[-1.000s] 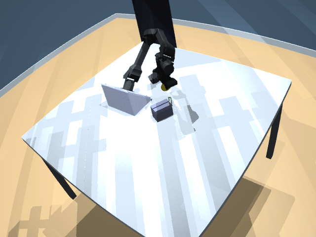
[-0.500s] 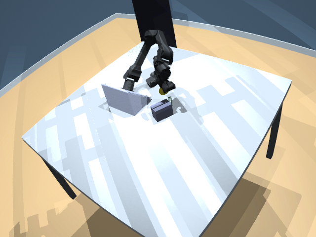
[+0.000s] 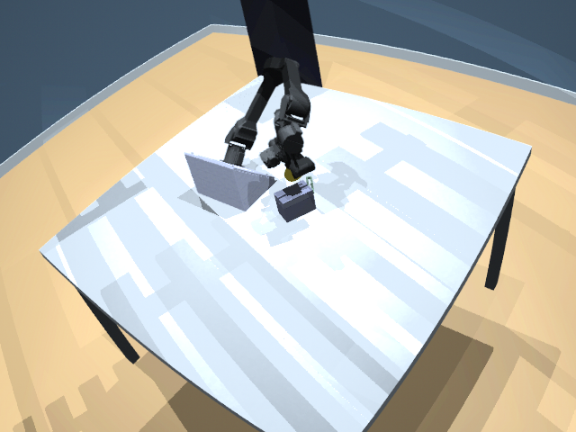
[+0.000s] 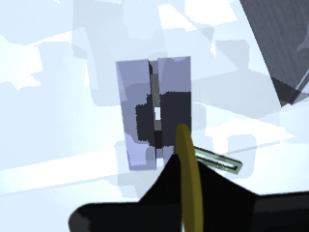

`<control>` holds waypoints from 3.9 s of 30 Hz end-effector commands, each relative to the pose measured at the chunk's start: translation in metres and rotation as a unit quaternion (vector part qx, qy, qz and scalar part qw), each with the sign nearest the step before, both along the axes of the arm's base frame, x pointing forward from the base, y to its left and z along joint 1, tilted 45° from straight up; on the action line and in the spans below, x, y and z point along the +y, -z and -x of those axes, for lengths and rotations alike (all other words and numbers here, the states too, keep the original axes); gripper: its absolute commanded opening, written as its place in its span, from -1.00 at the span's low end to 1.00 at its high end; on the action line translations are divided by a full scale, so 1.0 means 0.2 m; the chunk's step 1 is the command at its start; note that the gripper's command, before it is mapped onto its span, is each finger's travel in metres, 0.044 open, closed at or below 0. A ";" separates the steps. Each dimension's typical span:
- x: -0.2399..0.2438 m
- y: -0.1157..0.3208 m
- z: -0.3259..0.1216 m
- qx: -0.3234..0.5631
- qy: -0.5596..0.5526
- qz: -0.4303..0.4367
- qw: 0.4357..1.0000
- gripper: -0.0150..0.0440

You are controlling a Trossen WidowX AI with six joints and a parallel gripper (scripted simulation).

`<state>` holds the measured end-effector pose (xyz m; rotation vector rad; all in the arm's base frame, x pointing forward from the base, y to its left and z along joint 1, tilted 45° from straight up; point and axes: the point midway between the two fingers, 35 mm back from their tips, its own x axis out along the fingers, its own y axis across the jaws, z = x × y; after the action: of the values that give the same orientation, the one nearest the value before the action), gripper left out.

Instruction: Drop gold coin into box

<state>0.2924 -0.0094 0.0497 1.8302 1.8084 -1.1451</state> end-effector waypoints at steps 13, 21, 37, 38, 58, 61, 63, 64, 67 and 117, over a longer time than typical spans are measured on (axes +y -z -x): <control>-0.06 0.07 -0.03 0.000 0.000 -0.001 1.000 -0.49; -0.07 0.08 -0.03 0.000 0.000 -0.001 1.000 -0.49; -0.08 0.09 -0.04 -0.003 -0.002 -0.002 1.000 -0.49; -0.08 0.09 -0.04 -0.003 -0.002 -0.002 1.000 -0.49; -0.05 0.12 -0.03 -0.001 0.000 -0.002 1.000 -0.49; -0.04 0.13 -0.03 -0.001 0.000 -0.002 1.000 -0.49; -0.04 0.13 -0.03 -0.001 0.000 -0.002 1.000 -0.49; -0.04 0.13 -0.03 -0.001 0.000 -0.002 1.000 -0.49; -0.03 0.14 -0.02 -0.001 0.000 -0.002 1.000 -0.49; -0.23 -0.07 -0.04 0.000 -0.001 -0.002 1.000 1.00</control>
<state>0.3011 -0.0537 0.0632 1.8377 1.8122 -1.1440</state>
